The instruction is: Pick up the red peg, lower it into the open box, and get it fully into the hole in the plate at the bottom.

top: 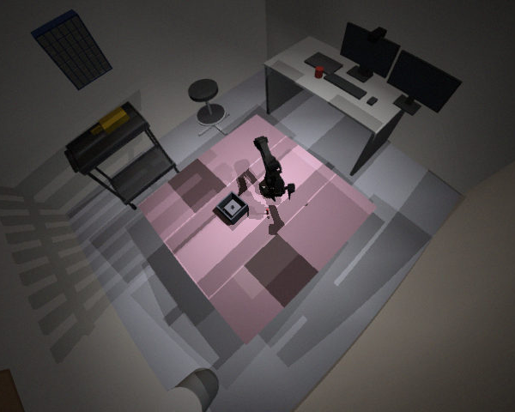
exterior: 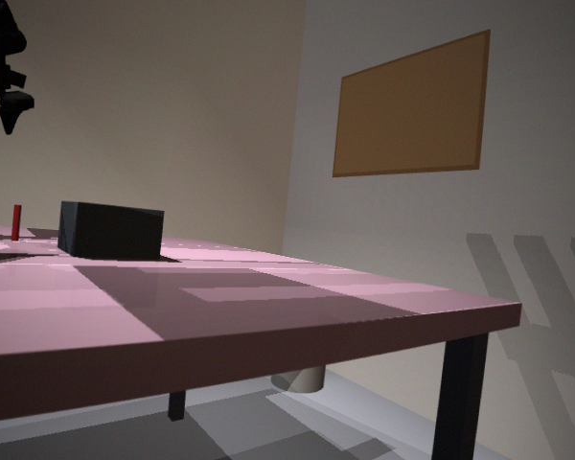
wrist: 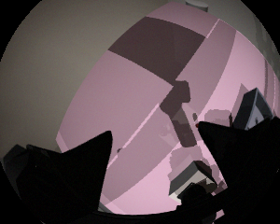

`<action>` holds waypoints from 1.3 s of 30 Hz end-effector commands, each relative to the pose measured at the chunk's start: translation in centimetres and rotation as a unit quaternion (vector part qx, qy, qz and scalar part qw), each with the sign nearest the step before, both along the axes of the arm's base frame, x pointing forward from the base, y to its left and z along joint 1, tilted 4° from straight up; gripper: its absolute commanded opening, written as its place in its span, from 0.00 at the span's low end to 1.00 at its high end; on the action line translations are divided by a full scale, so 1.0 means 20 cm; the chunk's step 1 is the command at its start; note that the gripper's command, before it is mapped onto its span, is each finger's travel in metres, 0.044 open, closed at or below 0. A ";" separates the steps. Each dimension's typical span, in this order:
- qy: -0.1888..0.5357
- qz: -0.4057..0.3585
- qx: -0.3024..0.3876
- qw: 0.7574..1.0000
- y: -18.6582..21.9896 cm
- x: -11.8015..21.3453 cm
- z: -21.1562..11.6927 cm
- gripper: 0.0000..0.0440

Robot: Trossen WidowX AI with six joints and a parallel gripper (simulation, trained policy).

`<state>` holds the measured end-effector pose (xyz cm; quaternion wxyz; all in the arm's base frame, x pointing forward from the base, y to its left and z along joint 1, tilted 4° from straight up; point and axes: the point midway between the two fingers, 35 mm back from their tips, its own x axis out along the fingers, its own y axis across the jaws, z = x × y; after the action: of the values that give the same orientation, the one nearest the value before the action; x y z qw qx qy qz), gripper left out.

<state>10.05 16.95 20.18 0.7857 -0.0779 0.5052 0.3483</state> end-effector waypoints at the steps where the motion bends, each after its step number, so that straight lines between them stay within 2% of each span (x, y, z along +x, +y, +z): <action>1: 0.017 -0.048 -0.013 0.999 -0.02 0.05 -0.03 1.00; 9: 0.066 -0.173 -0.047 0.982 -0.09 0.16 -0.12 1.00; 18: 0.116 -0.310 -0.087 0.940 -0.19 0.25 -0.25 1.00; 25: 0.152 -0.409 -0.124 0.891 -0.27 0.30 -0.37 1.00; 39: 0.195 -0.578 -0.172 0.773 -0.37 0.34 -0.69 0.98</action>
<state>16.90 9.85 7.56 0.7042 0.1563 0.6527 -0.2316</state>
